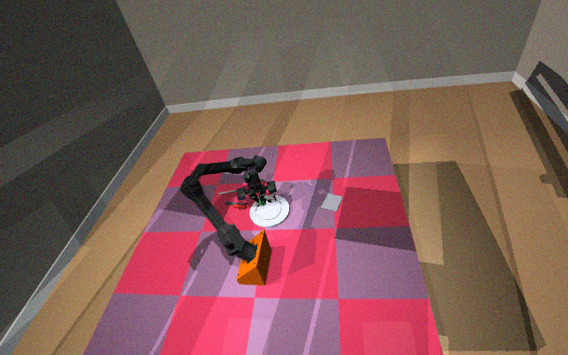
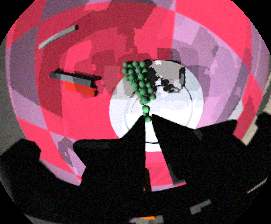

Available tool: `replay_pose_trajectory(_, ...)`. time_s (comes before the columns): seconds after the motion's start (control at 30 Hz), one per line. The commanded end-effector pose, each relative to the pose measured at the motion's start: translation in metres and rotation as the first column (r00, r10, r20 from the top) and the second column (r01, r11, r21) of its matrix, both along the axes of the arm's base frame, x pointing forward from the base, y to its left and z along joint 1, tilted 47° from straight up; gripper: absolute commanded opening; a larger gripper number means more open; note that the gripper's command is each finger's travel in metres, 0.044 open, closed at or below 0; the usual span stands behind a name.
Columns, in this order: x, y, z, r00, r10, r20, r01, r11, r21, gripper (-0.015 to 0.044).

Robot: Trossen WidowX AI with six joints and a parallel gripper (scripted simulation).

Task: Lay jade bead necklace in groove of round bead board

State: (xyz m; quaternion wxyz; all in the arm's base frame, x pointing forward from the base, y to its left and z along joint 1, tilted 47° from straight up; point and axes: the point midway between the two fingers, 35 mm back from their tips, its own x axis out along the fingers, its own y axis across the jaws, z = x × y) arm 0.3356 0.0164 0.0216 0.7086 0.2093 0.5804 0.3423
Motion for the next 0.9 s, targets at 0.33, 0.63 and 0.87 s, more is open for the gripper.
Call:
replay_pose_trajectory(0.33,-0.001,0.01,-0.012,1.0,-0.001,0.007,0.001,1.0,-0.005,0.0)
replay_pose_trajectory(0.63,0.0,0.021,-0.022,1.0,-0.001,0.008,0.001,1.0,-0.004,0.0)
replay_pose_trajectory(0.87,0.001,0.026,-0.026,1.0,0.0,0.008,0.0,1.0,-0.003,0.0)
